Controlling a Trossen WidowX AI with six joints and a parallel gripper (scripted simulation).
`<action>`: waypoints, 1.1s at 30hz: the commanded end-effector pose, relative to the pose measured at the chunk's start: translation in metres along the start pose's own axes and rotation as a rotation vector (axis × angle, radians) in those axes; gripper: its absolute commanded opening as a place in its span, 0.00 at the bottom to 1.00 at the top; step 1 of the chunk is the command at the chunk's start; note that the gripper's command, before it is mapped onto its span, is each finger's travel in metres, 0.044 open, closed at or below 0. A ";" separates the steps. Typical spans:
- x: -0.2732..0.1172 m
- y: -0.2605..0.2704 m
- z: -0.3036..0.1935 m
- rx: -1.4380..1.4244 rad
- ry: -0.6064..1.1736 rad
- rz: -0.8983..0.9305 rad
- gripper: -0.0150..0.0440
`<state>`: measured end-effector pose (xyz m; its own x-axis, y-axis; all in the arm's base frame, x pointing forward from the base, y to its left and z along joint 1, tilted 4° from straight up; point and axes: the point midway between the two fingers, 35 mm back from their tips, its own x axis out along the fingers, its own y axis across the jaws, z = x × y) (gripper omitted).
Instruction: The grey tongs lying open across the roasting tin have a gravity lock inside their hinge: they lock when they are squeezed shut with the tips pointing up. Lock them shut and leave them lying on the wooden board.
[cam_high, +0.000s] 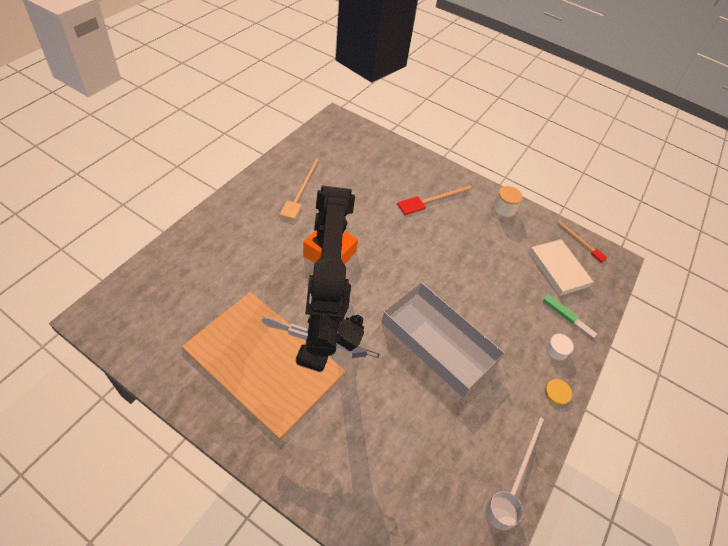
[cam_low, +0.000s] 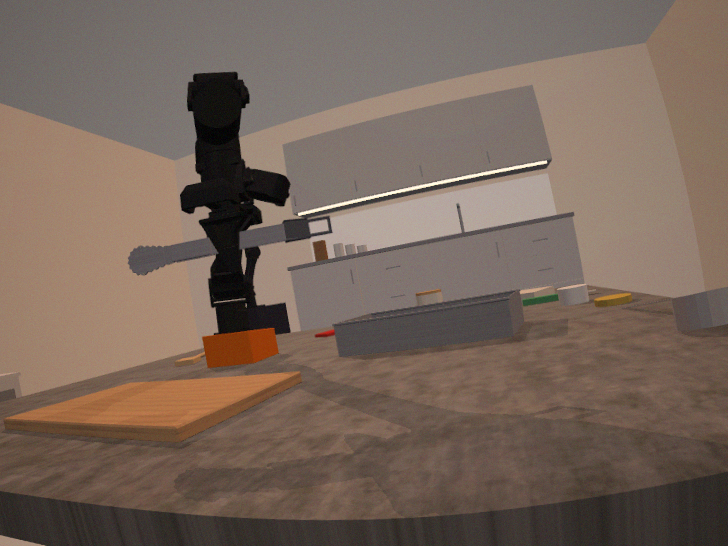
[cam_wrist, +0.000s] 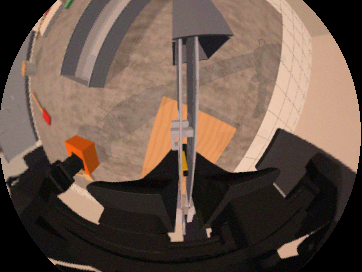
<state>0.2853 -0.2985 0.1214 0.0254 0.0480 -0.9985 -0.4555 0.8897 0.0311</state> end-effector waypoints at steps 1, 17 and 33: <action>-0.002 -0.002 -0.008 0.157 0.001 -0.009 0.00; -0.002 -0.008 -0.038 0.789 0.001 -0.011 0.00; -0.002 -0.011 -0.068 1.421 -0.001 -0.013 0.00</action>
<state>0.2350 -0.3355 0.1186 0.0226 0.0449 -0.9987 0.7377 0.6735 0.0469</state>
